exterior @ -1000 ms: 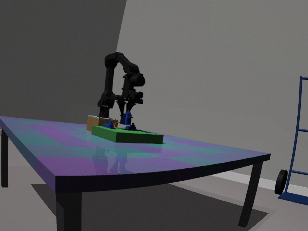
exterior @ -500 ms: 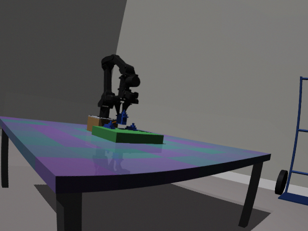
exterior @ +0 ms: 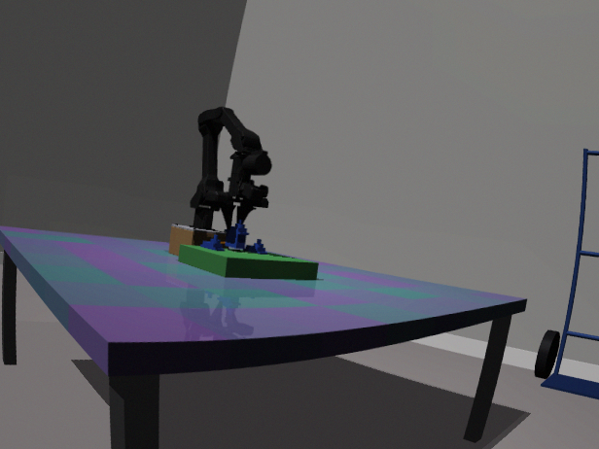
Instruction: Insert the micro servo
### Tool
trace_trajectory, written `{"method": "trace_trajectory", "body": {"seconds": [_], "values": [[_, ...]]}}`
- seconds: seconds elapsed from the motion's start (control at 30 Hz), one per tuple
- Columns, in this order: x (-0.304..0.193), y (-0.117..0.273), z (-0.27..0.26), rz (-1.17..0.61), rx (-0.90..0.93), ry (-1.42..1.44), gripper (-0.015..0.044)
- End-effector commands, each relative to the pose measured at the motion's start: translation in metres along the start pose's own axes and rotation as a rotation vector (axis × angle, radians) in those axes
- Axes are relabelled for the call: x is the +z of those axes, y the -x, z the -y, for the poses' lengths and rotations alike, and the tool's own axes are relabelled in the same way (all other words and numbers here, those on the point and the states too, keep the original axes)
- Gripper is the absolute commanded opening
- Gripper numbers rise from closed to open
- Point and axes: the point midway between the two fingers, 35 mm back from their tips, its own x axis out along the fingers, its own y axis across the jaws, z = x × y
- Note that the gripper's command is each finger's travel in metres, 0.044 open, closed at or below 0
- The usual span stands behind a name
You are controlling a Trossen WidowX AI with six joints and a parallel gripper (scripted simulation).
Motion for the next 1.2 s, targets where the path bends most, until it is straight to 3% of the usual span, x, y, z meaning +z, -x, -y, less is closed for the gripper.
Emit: {"method": "trace_trajectory", "body": {"seconds": [0.0, 1.17], "values": [[0.001, -0.001, 0.001, 0.002, -0.005, 0.003, 0.0000], [0.000, -0.031, 0.001, 0.002, -0.005, 0.003, 0.0000]]}}
